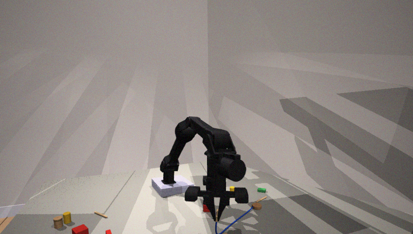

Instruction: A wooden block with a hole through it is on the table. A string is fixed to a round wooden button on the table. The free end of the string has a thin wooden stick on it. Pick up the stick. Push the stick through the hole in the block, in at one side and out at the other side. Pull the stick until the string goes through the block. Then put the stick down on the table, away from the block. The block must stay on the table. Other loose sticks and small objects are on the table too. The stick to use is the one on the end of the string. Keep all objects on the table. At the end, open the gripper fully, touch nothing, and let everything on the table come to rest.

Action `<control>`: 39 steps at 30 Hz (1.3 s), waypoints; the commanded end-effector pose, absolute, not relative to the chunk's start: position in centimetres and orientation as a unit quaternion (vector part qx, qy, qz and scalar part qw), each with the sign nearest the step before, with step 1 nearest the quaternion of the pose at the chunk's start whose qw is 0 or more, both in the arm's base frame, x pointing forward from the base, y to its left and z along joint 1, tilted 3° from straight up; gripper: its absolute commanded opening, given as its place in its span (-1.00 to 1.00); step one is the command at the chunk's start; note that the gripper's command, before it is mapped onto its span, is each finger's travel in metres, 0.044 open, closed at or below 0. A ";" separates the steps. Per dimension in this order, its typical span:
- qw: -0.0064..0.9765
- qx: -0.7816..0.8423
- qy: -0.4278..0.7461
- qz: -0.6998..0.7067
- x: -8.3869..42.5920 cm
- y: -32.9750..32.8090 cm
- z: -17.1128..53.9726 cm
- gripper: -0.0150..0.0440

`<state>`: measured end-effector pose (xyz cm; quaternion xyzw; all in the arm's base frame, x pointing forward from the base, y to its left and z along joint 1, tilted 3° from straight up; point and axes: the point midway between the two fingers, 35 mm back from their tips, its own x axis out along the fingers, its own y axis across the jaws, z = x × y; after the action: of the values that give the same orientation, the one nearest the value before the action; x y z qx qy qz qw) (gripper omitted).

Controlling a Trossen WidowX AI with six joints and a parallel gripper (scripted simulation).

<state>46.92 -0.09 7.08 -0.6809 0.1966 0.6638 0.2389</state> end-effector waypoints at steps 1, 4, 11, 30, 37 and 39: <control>0.237 -0.684 0.194 0.661 47.4 -0.5 7.3 -0.49; 0.237 -0.684 0.195 0.661 47.7 -0.7 7.3 -0.49; 0.237 -0.685 0.195 0.661 48.3 -1.3 7.2 -0.49; 0.236 -0.686 0.195 0.660 47.7 -1.9 6.2 -0.49; 0.236 -0.686 0.195 0.660 47.3 -2.1 5.6 -0.49; 0.236 -0.686 0.195 0.660 47.2 -2.2 5.5 -0.49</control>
<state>47.44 -2.06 5.66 -0.6849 0.1962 0.6596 0.2395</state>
